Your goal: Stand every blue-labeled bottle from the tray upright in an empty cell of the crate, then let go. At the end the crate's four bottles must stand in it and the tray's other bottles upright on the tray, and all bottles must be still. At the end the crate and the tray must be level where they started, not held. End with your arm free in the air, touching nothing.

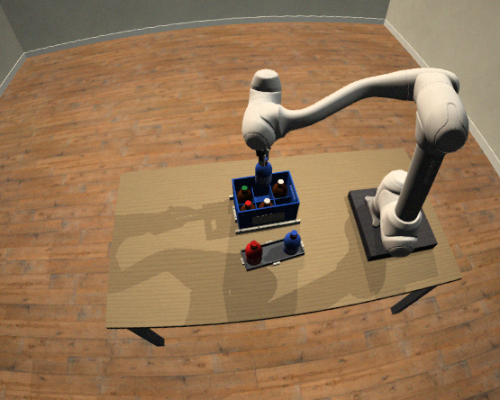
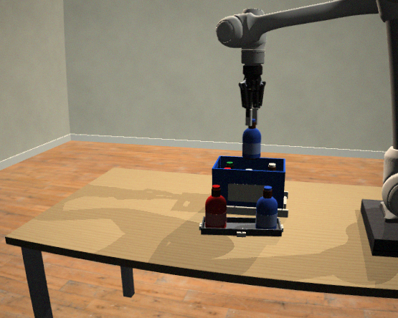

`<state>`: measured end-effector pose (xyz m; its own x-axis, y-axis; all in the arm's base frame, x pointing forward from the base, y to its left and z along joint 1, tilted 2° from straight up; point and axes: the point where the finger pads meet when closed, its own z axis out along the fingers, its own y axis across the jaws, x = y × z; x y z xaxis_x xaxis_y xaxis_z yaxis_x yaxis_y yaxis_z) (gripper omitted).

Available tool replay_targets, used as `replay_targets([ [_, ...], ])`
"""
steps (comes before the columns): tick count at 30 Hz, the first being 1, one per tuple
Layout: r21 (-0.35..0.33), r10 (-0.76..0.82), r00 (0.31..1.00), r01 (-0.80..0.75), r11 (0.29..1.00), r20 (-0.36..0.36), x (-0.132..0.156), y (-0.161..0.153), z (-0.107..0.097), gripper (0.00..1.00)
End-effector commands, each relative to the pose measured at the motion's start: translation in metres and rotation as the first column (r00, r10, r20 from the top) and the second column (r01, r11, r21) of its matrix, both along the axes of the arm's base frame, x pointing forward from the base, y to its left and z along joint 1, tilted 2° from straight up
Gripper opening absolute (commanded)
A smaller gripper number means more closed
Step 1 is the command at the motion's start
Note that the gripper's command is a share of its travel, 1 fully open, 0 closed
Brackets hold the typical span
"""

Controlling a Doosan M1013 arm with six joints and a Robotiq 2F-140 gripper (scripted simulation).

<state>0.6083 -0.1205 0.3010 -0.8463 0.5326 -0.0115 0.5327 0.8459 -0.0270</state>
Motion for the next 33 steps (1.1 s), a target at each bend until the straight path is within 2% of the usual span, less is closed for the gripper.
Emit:
replay_targets([
  [1, 0.000, 0.000, 1.000, 0.000, 1.000, 0.000, 0.000, 0.000, 0.000, 0.00],
  [33, 0.000, 0.000, 1.000, 0.000, 1.000, 0.000, 0.000, -0.001, -0.027, 0.00],
])
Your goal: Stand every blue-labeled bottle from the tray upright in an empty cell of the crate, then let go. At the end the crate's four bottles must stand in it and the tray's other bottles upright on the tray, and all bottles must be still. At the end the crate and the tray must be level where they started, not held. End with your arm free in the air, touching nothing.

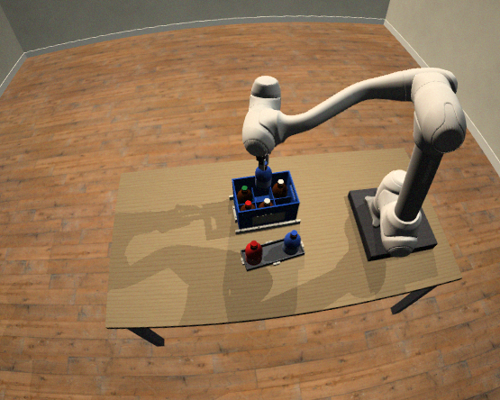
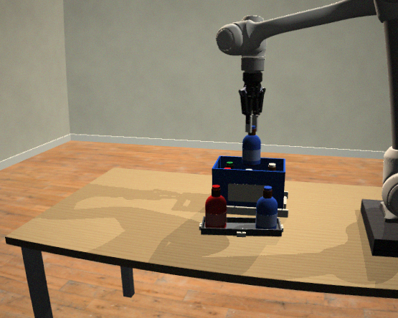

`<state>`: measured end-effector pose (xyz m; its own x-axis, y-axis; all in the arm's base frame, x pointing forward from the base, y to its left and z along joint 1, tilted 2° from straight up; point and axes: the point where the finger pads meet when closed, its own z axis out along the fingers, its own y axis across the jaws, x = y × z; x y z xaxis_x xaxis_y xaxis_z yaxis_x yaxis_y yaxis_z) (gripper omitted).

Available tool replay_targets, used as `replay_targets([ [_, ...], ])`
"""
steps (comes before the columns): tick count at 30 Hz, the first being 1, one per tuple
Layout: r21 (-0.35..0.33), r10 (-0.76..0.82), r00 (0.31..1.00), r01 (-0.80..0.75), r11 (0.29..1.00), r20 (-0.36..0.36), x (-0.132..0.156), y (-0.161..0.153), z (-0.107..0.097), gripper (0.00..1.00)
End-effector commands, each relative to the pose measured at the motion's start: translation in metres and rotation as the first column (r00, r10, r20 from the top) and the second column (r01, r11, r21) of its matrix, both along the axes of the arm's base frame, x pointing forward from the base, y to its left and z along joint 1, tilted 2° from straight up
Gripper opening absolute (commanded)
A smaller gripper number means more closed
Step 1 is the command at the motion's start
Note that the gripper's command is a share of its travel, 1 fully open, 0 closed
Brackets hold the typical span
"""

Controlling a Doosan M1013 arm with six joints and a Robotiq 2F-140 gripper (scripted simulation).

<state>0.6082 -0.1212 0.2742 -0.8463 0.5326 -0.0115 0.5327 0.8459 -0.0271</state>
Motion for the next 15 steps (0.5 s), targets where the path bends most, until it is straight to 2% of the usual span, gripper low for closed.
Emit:
replay_targets([
  [1, 0.000, 0.000, 1.000, 0.000, 1.000, 0.000, 0.0000, 0.0000, -0.0011, 0.00],
  [15, 0.000, 0.000, 1.000, 0.000, 1.000, 0.000, -0.0001, -0.0003, -0.0109, 0.00],
])
